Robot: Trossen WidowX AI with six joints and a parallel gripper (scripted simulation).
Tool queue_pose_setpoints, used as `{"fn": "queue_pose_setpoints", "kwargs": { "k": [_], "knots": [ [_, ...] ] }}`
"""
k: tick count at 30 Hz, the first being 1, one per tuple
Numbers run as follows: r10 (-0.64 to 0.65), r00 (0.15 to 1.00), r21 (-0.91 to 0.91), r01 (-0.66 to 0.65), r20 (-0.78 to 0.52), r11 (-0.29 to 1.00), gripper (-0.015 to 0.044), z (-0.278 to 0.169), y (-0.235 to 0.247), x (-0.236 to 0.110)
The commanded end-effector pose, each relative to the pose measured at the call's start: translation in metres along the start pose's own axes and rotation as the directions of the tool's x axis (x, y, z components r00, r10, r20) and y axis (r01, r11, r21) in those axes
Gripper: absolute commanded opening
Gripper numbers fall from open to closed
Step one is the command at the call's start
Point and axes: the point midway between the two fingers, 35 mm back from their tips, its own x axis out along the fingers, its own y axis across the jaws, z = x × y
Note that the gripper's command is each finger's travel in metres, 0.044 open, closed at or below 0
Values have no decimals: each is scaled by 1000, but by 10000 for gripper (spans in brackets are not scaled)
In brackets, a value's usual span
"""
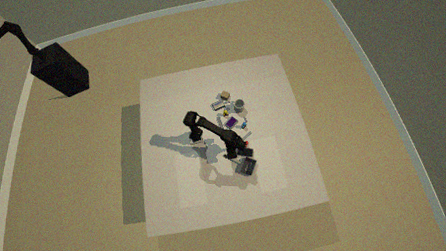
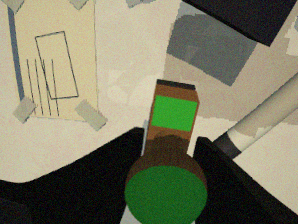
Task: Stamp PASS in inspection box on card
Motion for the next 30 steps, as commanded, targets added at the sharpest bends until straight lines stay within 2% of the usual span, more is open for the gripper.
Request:
{"fn": "queue_pose_setpoints", "kwargs": {
  "k": [1, 30],
  "knots": [
    [-5, 1000, -1, 5, -2, 1000, 0, 0, -1, -3],
    [-9, 1000, -1, 9, -2, 1000, 0, -2, 0, -17]
  ]
}}
